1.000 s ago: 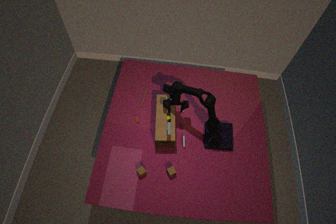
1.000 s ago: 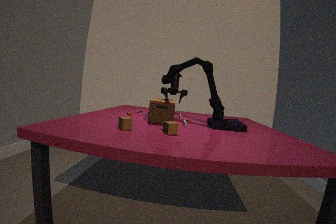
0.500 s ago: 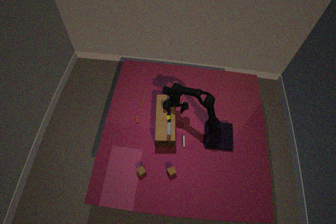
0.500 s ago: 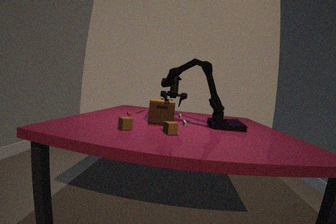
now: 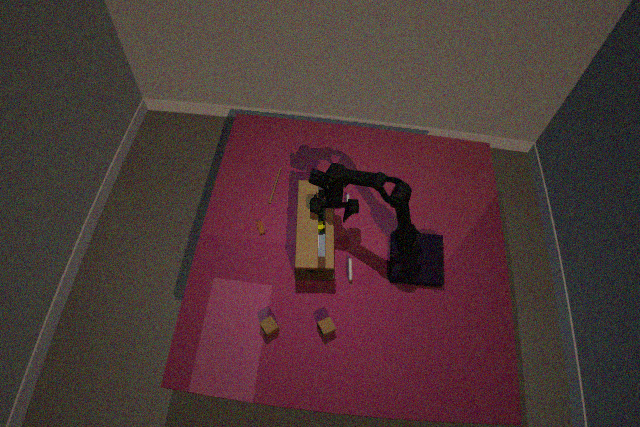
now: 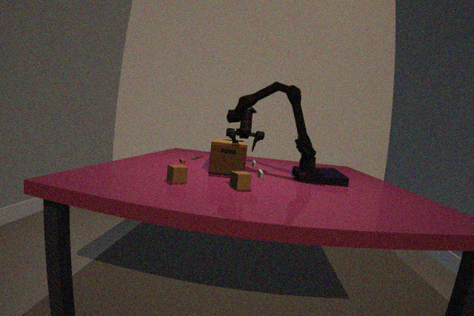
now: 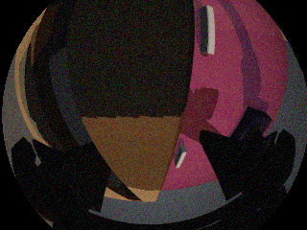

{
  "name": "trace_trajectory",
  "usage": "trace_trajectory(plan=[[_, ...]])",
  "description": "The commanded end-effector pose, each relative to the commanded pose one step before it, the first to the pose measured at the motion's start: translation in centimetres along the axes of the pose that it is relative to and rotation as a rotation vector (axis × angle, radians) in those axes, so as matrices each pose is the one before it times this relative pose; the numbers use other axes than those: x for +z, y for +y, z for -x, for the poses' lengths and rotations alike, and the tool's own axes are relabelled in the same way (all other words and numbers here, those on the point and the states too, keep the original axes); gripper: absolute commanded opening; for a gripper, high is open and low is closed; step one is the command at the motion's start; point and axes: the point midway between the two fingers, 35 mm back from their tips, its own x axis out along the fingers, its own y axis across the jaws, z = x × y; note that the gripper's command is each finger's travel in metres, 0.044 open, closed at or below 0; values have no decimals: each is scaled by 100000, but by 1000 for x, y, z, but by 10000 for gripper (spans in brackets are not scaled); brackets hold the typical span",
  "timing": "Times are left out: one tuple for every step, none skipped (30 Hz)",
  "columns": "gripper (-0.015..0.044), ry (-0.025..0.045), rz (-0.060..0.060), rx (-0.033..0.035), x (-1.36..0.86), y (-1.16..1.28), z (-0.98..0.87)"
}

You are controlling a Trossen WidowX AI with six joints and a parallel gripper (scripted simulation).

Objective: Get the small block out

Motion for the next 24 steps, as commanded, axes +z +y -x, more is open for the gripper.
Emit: trace_trajectory(plan=[[400,540,86,368,-1096,-41,-296],[400,17,-1,2,-203,2,-71],[400,17,-1,2,-207,2,-72],[400,17,-1,2,-207,2,-72],[400,17,-1,2,-205,2,-72],[400,17,-1,2,-203,2,-71],[400,16,-1,2,-201,2,-70],[400,17,-1,2,-202,2,-71],[400,17,-1,2,-204,2,-71],[400,17,-1,2,-205,2,-72],[400,17,-1,2,-205,2,-72],[400,17,-1,2,-206,2,-72],[400,17,-1,2,-206,2,-72],[400,17,-1,2,-205,2,-71],[400,17,-1,2,-203,2,-71],[400,17,-1,2,-204,2,-71],[400,17,-1,2,-206,2,-72],[400,17,-1,2,-206,2,-72],[400,17,-1,2,-205,2,-71],[400,17,-1,2,-204,2,-71],[400,17,-1,2,-205,2,-71],[400,17,-1,2,-206,2,-71],[400,17,-1,2,-207,2,-72],[400,17,-1,2,-207,2,-72]])
